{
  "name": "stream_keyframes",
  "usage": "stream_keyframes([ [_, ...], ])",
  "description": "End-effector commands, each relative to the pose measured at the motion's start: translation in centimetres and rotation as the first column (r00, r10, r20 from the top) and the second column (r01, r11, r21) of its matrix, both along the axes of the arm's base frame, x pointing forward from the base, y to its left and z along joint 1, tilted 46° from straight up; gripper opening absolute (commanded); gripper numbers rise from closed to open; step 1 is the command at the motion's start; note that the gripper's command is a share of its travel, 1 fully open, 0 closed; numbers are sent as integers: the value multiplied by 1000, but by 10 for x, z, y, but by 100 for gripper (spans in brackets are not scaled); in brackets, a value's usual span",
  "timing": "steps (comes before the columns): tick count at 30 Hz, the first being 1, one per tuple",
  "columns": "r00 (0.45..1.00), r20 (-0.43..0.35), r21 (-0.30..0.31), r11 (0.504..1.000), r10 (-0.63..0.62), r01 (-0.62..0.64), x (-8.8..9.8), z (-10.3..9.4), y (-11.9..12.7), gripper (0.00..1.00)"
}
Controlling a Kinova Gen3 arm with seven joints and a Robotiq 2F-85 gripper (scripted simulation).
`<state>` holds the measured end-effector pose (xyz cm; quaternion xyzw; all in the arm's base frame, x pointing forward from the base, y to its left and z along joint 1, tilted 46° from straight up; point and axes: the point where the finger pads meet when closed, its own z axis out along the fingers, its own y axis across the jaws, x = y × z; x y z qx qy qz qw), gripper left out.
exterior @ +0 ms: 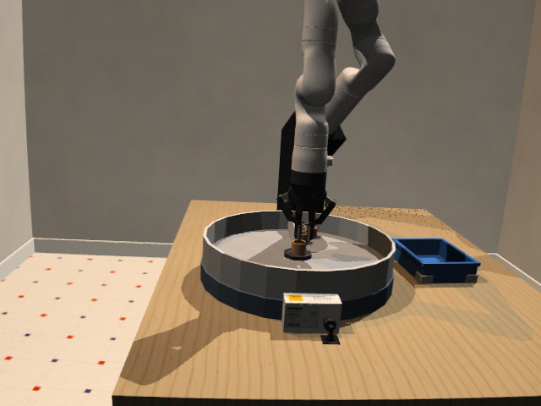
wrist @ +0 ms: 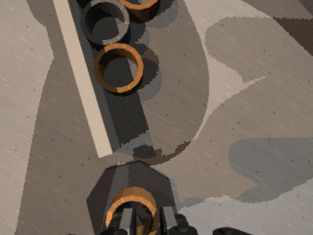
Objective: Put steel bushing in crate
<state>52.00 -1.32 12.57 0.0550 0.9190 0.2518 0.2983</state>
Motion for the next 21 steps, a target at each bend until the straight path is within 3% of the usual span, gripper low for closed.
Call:
stream_keyframes([
  [1,1000,1,-1,1000,-1,1,0,1,-1,16],
  [21,1000,1,-1,1000,-1,1,-3,4,-3,16],
])
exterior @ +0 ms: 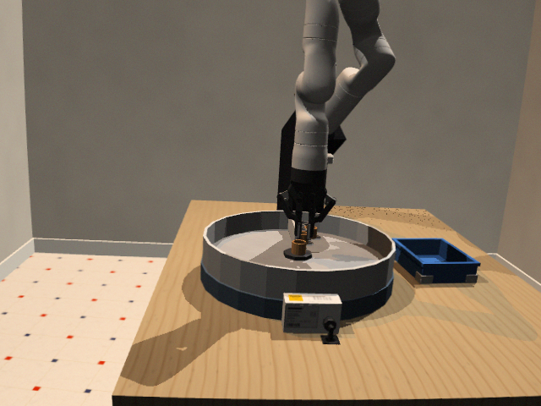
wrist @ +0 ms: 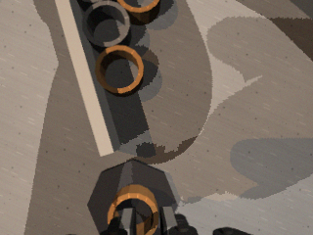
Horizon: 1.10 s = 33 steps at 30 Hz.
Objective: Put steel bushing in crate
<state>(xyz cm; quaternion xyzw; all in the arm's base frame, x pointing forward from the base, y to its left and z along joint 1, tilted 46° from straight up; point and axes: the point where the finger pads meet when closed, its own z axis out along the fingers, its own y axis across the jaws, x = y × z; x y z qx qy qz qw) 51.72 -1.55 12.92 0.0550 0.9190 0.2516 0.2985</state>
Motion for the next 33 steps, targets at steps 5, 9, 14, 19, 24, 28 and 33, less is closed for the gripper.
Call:
stream_keyframes([
  [5,1000,1,-1,1000,-1,1,-15,18,-11,16],
  [9,1000,1,-1,1000,-1,1,-18,22,-14,16],
  [14,1000,1,-1,1000,-1,1,-18,22,-14,16],
  [19,1000,0,0,1000,0,0,-22,26,-16,16],
  [24,1000,0,0,1000,-1,1,-37,44,-27,16],
  [28,1000,0,0,1000,-1,1,-37,44,-27,16],
  [33,1000,0,0,1000,-1,1,-37,44,-27,16],
])
